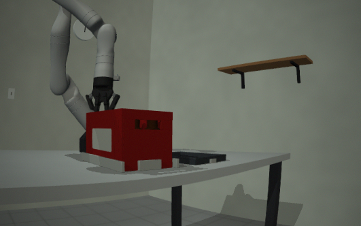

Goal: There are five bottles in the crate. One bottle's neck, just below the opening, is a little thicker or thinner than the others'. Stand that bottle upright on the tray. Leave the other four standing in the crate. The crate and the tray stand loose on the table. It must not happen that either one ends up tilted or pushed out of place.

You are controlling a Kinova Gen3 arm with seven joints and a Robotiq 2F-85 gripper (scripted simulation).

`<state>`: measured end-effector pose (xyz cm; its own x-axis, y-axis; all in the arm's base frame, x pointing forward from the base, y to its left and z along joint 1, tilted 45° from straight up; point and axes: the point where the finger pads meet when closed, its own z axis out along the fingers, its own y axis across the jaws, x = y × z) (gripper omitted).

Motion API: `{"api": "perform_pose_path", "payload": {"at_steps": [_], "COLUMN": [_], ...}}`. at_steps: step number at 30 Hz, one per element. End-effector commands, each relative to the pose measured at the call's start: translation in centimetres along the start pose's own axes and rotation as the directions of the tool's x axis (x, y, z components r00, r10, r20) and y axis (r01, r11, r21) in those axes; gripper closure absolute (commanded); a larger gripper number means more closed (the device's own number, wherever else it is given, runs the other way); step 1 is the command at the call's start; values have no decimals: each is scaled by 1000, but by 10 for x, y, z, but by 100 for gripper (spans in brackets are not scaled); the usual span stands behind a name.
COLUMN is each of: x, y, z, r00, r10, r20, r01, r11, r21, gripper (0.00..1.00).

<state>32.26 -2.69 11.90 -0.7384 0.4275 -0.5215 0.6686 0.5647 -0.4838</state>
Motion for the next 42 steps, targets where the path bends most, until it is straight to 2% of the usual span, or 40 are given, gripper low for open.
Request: {"api": "perform_pose_path", "payload": {"at_steps": [1,30,42], "x": [0,0,0], "y": [1,4,5], "z": [-2,-31,-37], "r00": [1000,1000,1000], "r10": [0,0,0], "r20": [1,1,1], "r01": [0,0,0], "r11": [1000,1000,1000], "r21": [-4,-4,-4], "gripper": [100,100,100]}}
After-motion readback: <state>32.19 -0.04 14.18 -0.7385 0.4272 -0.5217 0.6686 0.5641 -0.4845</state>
